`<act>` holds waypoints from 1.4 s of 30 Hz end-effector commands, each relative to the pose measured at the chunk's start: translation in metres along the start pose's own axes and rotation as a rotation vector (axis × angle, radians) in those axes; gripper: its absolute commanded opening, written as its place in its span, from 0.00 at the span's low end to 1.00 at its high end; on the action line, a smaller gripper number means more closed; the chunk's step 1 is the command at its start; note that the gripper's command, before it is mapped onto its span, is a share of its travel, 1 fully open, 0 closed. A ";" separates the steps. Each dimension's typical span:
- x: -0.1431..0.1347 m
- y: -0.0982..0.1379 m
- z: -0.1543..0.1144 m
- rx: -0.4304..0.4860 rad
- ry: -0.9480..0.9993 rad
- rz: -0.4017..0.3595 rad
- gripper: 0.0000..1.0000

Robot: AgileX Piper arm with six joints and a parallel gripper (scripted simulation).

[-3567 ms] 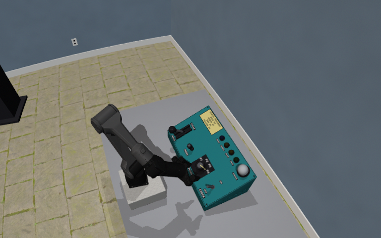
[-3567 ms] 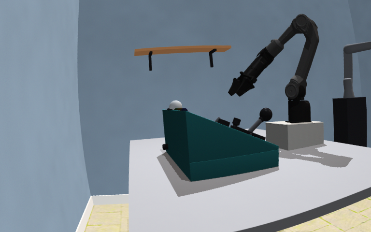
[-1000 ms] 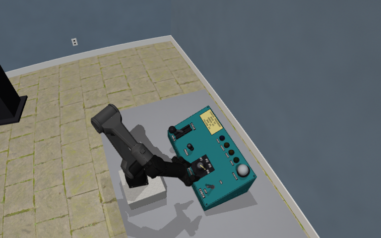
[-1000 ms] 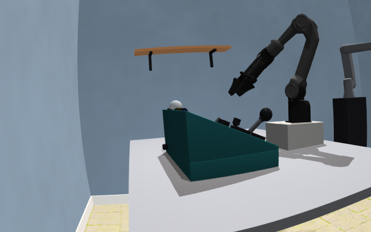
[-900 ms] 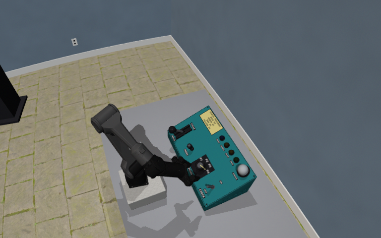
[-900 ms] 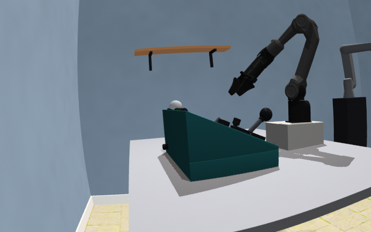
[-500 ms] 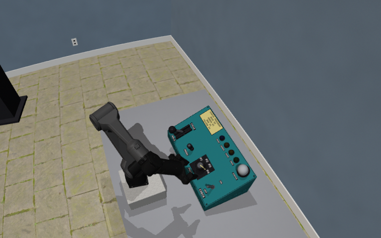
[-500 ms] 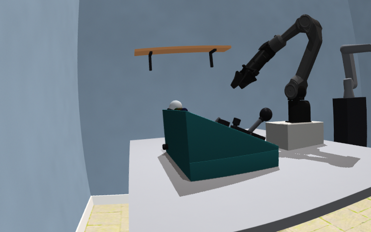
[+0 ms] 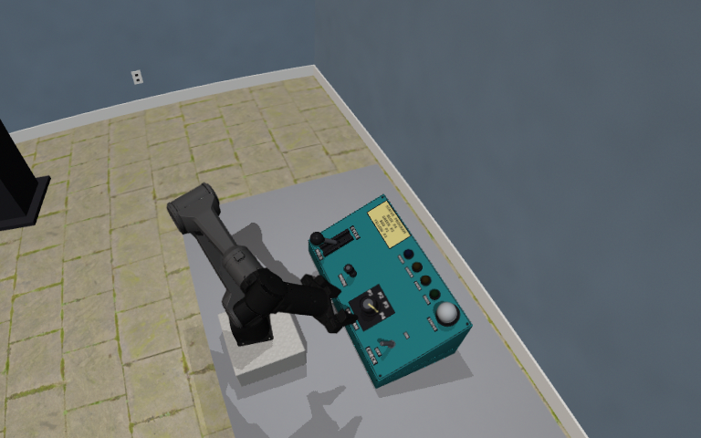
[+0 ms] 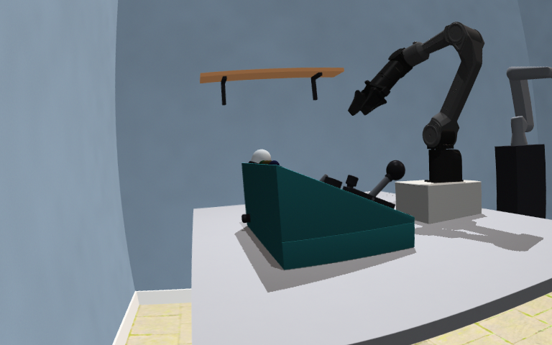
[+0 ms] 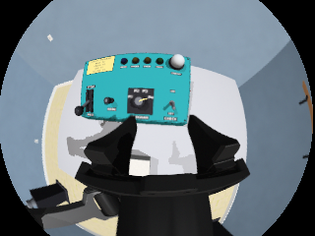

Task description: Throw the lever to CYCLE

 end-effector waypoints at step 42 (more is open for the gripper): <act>0.053 -0.038 0.031 0.334 -0.152 0.213 1.00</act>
Point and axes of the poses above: the point where the finger pads meet when closed, its own y axis back along the fingers, its own x axis across the jaws, z = x × y, the point moved 7 cm from there along y, back along the fingers, and after that the axes turned 2 degrees about y, right-handed, at the moved point
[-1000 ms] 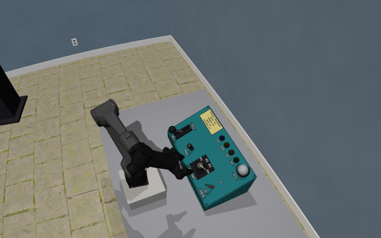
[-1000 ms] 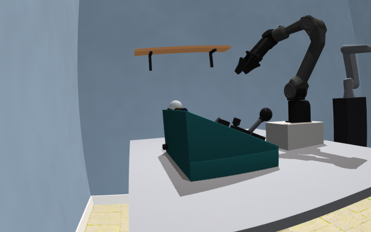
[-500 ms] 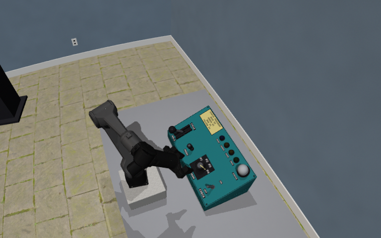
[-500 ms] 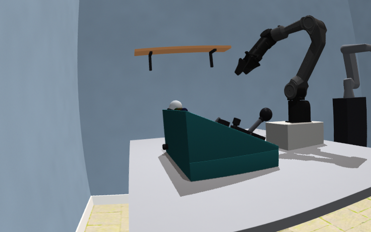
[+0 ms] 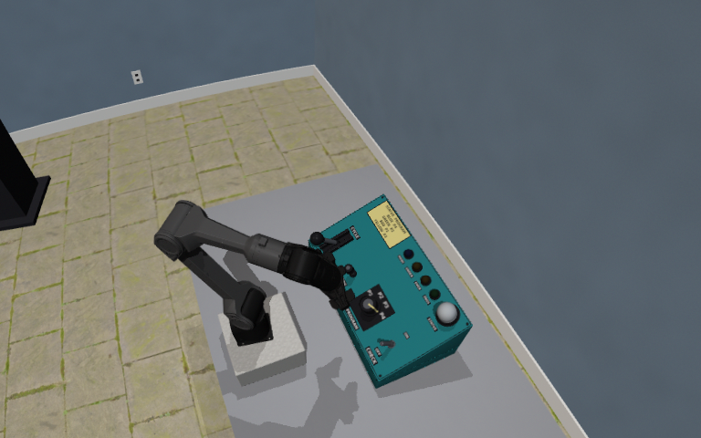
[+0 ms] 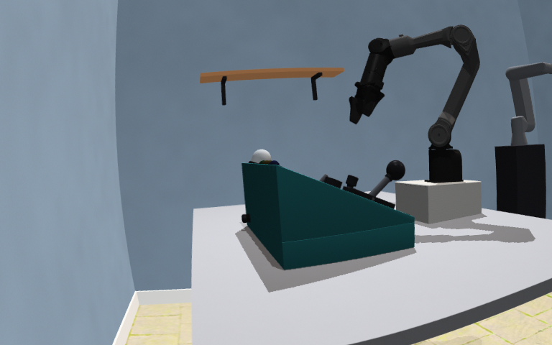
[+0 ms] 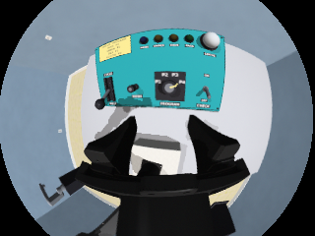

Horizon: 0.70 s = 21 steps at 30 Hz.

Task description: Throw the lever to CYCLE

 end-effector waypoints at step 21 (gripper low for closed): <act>0.175 -0.076 0.036 0.191 -0.012 -0.184 1.00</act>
Point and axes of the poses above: the point where the finger pads meet when closed, its own y axis back along the fingers, its own x axis across the jaws, z = x × y, the point moved 7 cm from there along y, back along the fingers, and after that the axes turned 2 degrees about y, right-handed, at the moved point
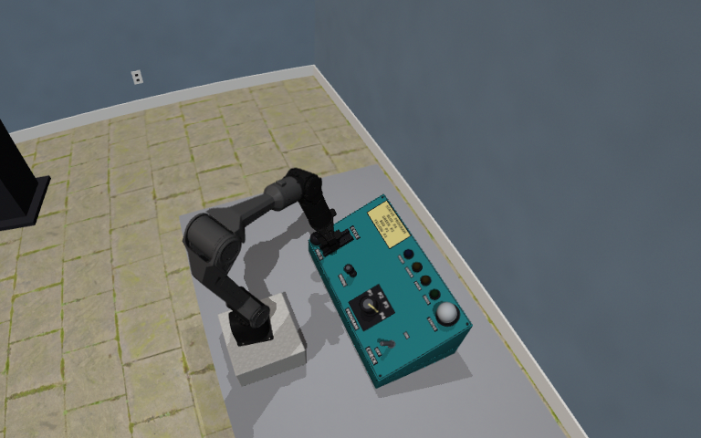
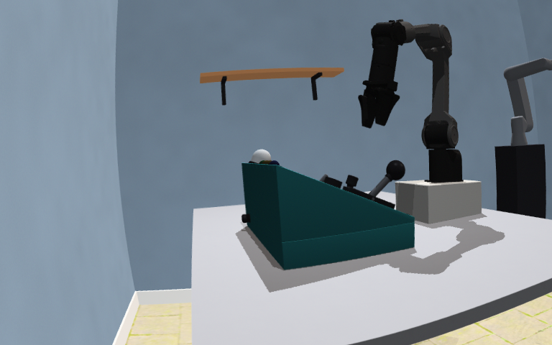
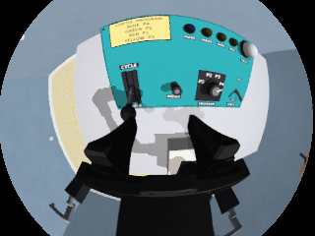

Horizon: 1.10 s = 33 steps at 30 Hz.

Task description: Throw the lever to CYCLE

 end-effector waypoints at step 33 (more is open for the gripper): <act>0.079 0.005 -0.017 -0.118 0.013 0.003 0.94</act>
Point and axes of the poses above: the point where the finger pads meet when closed, its own y axis back along the fingers, its own x axis across the jaws, z = x × y, the point moved 7 cm from there along y, back along the fingers, and after that the axes turned 2 degrees about y, right-handed, at the moved point
